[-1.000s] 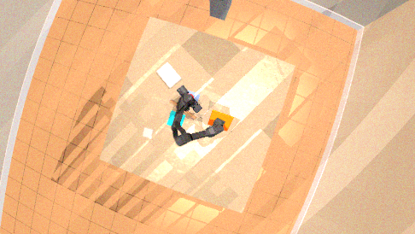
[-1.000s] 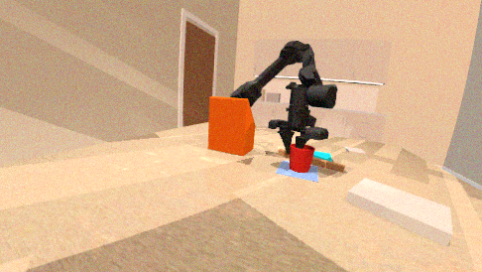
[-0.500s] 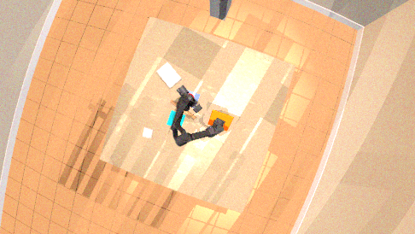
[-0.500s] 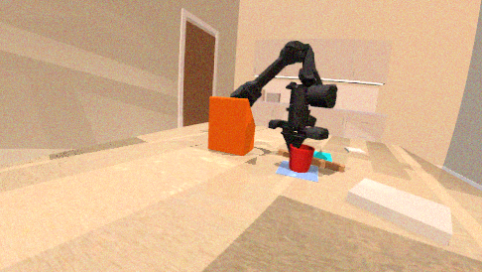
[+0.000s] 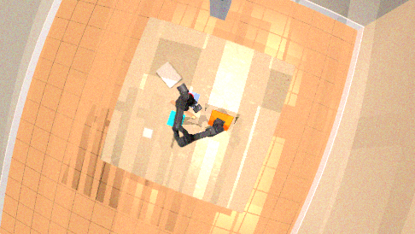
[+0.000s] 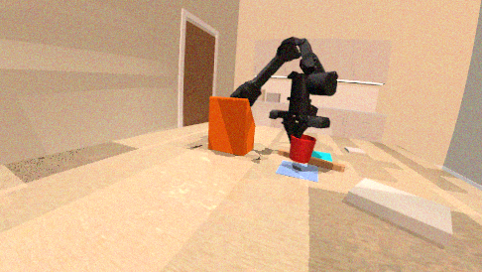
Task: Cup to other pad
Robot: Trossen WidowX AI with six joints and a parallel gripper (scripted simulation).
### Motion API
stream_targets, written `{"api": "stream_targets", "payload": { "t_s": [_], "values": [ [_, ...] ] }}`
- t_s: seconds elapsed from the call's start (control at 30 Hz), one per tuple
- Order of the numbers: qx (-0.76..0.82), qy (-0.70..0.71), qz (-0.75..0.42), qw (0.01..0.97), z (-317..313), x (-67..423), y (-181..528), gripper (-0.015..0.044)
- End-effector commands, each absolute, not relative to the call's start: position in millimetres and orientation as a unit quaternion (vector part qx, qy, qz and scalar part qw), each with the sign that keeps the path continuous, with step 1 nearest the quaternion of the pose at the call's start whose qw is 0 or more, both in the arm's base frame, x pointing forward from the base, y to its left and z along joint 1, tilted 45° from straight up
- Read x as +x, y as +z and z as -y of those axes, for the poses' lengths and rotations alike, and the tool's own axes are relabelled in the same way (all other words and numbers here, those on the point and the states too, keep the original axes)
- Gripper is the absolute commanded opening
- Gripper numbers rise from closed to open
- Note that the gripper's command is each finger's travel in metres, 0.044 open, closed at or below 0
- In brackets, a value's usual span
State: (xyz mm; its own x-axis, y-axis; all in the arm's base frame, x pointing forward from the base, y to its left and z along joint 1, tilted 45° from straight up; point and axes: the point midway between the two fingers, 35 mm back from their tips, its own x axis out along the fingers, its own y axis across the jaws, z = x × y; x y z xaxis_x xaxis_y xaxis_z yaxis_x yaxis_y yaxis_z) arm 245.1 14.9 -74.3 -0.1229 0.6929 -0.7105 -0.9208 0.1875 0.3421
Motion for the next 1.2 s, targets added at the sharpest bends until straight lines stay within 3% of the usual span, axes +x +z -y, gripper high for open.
{"api": "stream_targets", "payload": {
  "t_s": [0.0, 1.17],
  "values": [
    [-0.140, 0.622, -0.416, 0.648, -6, 247, -65, 0.0000],
    [-0.139, 0.622, -0.416, 0.649, -27, 251, -46, 0.0000]
  ]
}}
